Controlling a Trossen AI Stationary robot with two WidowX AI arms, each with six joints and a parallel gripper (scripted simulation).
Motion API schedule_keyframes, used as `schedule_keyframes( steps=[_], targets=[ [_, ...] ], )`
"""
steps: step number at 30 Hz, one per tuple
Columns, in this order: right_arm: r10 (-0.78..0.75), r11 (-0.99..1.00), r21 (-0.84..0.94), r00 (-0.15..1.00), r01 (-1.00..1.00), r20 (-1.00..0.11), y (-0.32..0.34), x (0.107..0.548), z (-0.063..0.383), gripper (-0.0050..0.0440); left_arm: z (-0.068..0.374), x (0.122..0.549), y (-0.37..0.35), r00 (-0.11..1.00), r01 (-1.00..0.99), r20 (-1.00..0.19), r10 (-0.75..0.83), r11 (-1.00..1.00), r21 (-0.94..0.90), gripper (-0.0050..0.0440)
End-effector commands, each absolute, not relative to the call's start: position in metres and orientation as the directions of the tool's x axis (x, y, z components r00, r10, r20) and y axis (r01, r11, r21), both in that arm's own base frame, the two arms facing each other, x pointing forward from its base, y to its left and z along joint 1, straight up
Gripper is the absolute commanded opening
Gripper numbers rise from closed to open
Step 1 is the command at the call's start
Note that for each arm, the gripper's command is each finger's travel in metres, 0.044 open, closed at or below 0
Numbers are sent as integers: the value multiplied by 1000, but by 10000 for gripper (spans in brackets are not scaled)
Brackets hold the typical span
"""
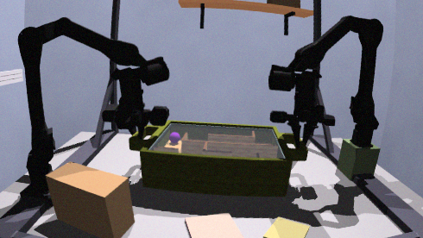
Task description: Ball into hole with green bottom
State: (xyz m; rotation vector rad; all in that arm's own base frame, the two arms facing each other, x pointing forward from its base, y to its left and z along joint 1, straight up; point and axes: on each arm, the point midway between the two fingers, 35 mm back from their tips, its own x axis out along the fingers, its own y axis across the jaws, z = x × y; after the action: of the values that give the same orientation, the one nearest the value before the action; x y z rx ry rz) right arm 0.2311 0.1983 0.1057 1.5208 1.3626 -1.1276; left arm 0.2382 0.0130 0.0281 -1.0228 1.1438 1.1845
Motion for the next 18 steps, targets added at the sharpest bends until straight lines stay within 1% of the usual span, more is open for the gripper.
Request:
schedule_keyframes(
  steps=[1,2,3,4,5,6,7,8,9,11,12,13,14,15,17,18],
  targets=[
    [358,-104,15,51,994,-932,204,235,130,-50,31,239,14,58,-992,-989,134,118,-42,-50],
    [366,-104,2,40,995,-930,200,230,121,-50,32,239,15,54,-992,-992,114,118,-41,-50],
    [355,-106,14,51,994,-933,200,229,118,-50,41,248,15,64,-992,-990,126,117,-50,-50],
    [331,-106,26,60,994,-942,203,228,118,-50,43,248,13,62,-993,-986,152,111,-45,-50],
    [347,-103,22,57,994,-936,206,232,128,-50,39,247,13,72,-992,-986,152,112,-56,-50],
    [348,-103,17,52,995,-936,206,232,130,-50,32,239,13,58,-993,-987,151,112,-41,-50],
    [348,-104,28,62,994,-936,206,232,127,-50,41,247,13,68,-992,-986,151,112,-52,-50],
    [325,-107,31,65,994,-944,202,228,116,-50,41,248,13,43,-993,-987,154,112,-26,-50],
    [319,-107,34,67,994,-945,203,228,115,-50,42,248,12,40,-993,-986,161,112,-22,-50],
    [315,-104,7,40,995,-948,208,233,125,-50,32,239,12,59,-993,-983,175,113,-39,-50],
    [320,-106,35,67,994,-945,207,233,123,-50,42,248,11,64,-993,-983,171,112,-45,-50],
    [318,-106,36,68,994,-946,203,227,114,-50,43,248,12,36,-993,-986,162,115,-17,-50],
    [325,-105,28,61,994,-944,205,229,119,-50,44,248,13,57,-993,-985,164,116,-38,-50],
    [335,-104,30,63,994,-940,208,232,126,-50,39,244,13,55,-993,-985,165,112,-36,-50],
    [335,-104,30,63,994,-940,208,232,126,-50,39,244,13,55,-993,-985,165,112,-36,-50],
    [319,-97,4,35,995,-947,208,234,125,-50,32,238,12,59,-993,-983,172,112,-41,-50]
  ],
)
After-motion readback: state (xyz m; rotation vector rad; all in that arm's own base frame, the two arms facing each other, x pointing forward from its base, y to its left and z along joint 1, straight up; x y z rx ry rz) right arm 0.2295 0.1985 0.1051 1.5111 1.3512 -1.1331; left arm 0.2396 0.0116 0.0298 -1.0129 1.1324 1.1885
